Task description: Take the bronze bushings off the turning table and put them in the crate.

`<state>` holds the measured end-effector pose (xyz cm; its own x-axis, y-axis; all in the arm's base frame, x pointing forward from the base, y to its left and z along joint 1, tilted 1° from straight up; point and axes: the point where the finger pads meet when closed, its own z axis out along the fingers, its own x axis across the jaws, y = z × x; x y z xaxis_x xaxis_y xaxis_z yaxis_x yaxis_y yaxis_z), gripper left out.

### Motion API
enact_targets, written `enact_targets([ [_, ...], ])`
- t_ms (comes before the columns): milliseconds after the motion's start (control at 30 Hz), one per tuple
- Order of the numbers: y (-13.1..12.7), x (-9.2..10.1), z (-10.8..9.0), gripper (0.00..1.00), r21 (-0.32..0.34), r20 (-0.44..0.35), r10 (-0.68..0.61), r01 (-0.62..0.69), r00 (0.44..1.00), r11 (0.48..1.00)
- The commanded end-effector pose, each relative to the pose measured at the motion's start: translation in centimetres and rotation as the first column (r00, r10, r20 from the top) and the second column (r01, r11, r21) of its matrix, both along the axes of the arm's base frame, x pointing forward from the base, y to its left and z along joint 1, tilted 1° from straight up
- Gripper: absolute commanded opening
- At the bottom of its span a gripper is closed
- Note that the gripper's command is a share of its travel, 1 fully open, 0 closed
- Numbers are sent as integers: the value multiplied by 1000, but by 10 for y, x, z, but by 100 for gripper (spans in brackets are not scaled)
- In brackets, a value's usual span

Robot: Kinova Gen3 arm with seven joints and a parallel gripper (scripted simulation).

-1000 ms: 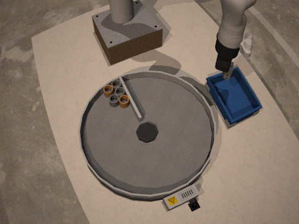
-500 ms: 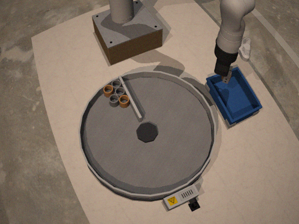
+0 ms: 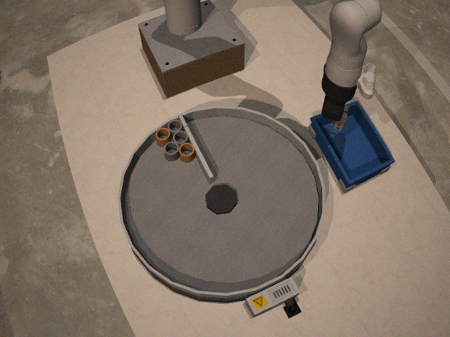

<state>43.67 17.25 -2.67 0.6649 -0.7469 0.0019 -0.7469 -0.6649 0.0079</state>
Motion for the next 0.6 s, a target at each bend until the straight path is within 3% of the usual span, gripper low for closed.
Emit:
enact_targets([
  [0,-1,0,-2,0,-2,-3,-1,1,1000,1000],
  [567,-1,-1,-10,0,-2,-2,-1,1,1000,1000],
])
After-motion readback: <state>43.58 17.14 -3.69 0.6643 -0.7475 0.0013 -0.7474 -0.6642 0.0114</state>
